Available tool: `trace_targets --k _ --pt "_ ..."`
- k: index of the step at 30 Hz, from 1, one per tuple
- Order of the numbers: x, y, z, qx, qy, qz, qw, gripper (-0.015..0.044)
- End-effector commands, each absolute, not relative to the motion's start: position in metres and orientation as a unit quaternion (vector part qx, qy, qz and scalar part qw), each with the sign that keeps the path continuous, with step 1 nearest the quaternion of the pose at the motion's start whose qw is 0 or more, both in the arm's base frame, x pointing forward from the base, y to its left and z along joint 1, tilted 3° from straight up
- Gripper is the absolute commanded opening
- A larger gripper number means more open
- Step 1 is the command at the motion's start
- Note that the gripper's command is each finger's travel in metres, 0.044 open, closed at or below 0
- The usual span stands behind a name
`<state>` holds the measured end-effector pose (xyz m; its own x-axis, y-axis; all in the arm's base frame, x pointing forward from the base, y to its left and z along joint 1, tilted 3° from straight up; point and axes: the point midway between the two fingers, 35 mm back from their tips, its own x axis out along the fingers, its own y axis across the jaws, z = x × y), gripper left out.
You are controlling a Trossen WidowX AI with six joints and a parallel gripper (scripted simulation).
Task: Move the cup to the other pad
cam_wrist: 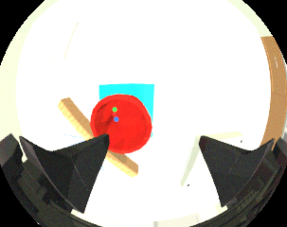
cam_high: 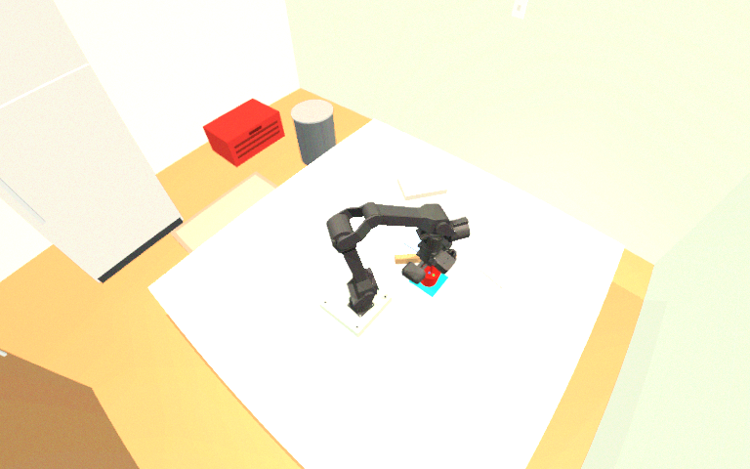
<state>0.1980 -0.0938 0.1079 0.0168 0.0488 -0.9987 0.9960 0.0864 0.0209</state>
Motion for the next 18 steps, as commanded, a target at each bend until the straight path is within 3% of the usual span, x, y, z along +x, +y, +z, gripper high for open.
trace_targets --k 1,18 --pt "0.2 -0.096 0.123 0.495 0.523 -0.457 0.521 0.044" --pt "0.193 -0.098 0.158 0.495 0.524 -0.459 0.52 0.044"
